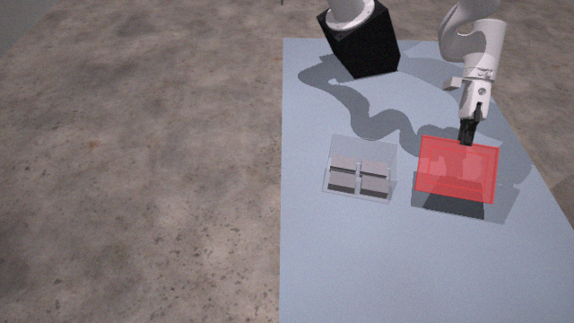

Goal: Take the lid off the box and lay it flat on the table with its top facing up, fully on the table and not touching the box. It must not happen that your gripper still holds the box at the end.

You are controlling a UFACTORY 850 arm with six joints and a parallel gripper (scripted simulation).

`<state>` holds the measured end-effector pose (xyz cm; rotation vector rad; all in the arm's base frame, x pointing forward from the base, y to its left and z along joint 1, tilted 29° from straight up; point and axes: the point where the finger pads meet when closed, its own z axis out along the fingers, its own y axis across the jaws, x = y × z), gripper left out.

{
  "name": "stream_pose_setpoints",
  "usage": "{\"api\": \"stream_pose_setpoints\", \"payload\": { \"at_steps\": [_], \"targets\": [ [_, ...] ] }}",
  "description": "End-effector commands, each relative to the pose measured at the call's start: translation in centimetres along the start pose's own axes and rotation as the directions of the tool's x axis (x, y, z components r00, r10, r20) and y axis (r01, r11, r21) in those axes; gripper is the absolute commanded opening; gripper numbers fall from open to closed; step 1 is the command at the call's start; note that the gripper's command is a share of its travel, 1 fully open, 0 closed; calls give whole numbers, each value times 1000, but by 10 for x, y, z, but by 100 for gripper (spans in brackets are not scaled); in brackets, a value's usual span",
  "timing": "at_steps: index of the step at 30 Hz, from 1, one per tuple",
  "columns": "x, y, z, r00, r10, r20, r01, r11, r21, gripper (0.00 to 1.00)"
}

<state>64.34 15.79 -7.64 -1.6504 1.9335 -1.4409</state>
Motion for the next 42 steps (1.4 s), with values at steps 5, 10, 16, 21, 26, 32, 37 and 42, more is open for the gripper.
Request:
{"api": "stream_pose_setpoints", "payload": {
  "at_steps": [5,10,16,21,26,32,37,42],
  "targets": [
    [-1,6,8,1000,1,1,-1,1000,2,0],
    [-1,6,8,1000,1,1,-1,1000,2,0],
    [-1,7,9,1000,1,1,-1,1000,2,0],
    [-1,11,14,1000,1,1,-1,1000,2,0],
    [-1,14,17,1000,1,1,-1,1000,2,0],
    [-1,19,23,1000,1,1,-1,1000,2,0],
    [-1,20,24,1000,1,1,-1,1000,2,0],
    [-1,20,24,1000,1,1,-1,1000,2,0]
  ]
}}
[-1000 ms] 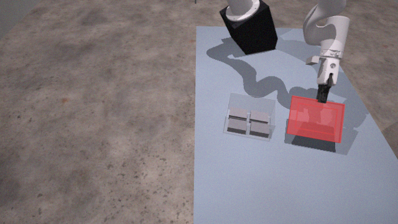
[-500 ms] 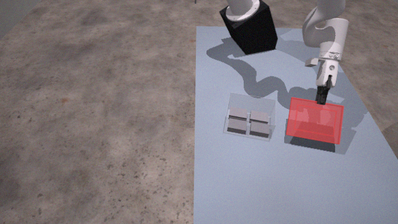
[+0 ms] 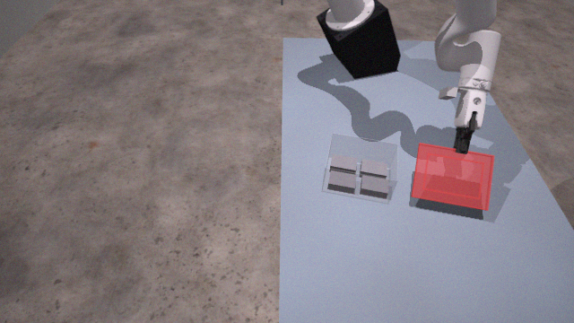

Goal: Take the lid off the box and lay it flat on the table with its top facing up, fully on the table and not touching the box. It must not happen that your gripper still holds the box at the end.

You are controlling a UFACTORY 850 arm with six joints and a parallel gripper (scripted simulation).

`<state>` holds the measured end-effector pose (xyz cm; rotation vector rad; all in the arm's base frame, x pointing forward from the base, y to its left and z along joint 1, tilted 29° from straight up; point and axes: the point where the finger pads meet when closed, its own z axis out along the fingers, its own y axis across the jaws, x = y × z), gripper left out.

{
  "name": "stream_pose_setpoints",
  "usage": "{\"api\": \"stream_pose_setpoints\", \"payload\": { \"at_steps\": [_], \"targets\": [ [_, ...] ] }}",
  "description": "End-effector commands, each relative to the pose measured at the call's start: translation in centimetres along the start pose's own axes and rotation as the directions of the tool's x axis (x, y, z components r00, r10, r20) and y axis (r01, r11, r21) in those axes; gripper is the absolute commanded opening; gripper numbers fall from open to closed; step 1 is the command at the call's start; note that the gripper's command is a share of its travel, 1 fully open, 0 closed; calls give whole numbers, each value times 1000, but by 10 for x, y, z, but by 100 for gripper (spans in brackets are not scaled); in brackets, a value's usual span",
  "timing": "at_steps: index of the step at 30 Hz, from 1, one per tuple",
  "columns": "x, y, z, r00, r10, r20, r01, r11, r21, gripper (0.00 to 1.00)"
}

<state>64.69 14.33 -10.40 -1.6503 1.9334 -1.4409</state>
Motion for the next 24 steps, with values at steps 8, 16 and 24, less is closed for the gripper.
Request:
{"api": "stream_pose_setpoints", "payload": {
  "at_steps": [8,16,24],
  "targets": [
    [-1,5,6,1000,1,1,-1,1000,1,0],
    [-1,11,13,1000,1,1,-1,1000,1,0],
    [-1,12,15,1000,1,1,-1,1000,1,0]
  ]
}}
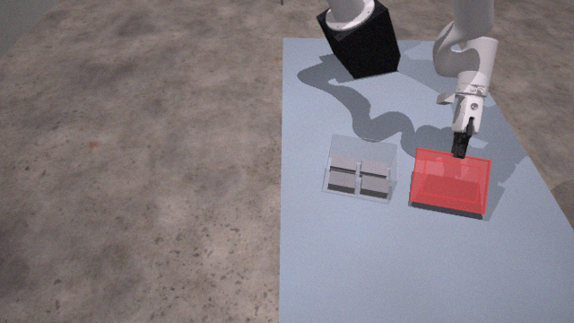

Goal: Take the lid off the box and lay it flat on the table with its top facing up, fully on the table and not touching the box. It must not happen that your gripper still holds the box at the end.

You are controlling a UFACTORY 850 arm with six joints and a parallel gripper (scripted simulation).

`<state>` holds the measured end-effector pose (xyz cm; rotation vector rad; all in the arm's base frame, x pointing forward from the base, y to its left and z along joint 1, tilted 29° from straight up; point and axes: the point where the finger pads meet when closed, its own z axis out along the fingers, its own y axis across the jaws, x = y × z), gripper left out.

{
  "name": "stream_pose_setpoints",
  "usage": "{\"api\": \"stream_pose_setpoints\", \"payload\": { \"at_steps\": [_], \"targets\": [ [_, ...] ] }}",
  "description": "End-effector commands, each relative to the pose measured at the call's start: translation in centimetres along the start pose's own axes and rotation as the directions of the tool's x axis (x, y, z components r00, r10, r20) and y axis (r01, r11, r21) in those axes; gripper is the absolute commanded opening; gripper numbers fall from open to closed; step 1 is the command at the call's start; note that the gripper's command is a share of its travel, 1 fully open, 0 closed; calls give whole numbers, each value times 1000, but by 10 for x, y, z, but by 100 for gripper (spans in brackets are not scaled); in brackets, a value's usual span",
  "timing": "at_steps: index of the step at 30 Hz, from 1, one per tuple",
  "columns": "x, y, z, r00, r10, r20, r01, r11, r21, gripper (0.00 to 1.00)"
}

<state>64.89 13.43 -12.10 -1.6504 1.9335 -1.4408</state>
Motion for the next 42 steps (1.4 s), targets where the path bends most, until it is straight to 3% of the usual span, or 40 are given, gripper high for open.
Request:
{"api": "stream_pose_setpoints", "payload": {
  "at_steps": [1,20,25,33,38,42],
  "targets": [
    [-1,-1,1,1000,1,1,-1,1000,2,0],
    [-1,9,12,1000,1,1,-1,1000,2,0],
    [-1,12,12,1000,1,0,-1,998,58,0],
    [-1,21,14,1000,1,1,-1,997,76,0],
    [-1,24,15,1000,1,1,-1,990,141,0],
    [-1,31,18,1000,1,1,-1,990,141,0]
  ]
}}
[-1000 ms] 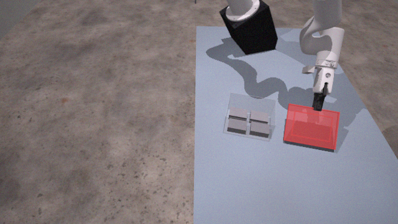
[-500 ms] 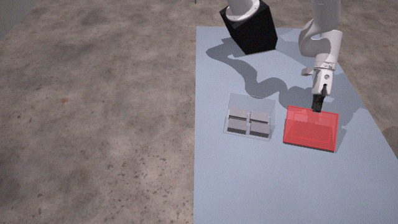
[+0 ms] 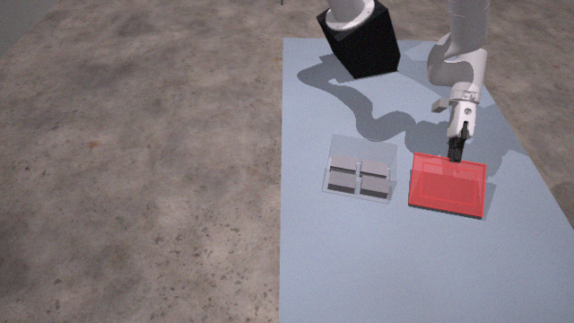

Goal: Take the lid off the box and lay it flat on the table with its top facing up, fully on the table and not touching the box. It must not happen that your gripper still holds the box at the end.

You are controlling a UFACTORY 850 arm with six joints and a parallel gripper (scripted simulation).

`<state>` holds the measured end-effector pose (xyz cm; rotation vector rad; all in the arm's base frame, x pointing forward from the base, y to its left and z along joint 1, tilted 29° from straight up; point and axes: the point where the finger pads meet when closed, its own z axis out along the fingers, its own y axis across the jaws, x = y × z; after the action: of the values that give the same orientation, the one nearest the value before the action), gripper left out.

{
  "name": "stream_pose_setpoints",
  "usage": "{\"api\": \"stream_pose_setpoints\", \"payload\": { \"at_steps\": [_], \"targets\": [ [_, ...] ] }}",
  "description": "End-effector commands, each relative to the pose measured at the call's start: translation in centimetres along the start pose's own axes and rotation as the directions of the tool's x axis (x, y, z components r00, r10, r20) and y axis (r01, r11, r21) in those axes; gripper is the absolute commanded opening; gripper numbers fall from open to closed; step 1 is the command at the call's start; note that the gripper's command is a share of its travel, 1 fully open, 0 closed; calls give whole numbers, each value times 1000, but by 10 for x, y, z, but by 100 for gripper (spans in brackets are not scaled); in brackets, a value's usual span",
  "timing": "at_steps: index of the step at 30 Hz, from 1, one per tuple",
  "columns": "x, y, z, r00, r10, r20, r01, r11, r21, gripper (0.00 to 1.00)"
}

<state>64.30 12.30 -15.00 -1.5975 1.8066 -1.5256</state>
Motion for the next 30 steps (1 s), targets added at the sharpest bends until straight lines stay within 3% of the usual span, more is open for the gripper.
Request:
{"api": "stream_pose_setpoints", "payload": {
  "at_steps": [1,8,13,17,25,30],
  "targets": [
    [0,4,1,1000,2,0,-2,1000,20,0],
    [0,8,2,1000,2,0,-2,996,89,0],
    [0,16,5,1000,2,0,-2,996,94,0],
    [0,18,6,1000,2,0,-2,989,147,0],
    [0,27,8,1000,2,0,-2,987,163,0],
    [0,31,10,1000,2,0,-2,974,227,0]
  ]
}}
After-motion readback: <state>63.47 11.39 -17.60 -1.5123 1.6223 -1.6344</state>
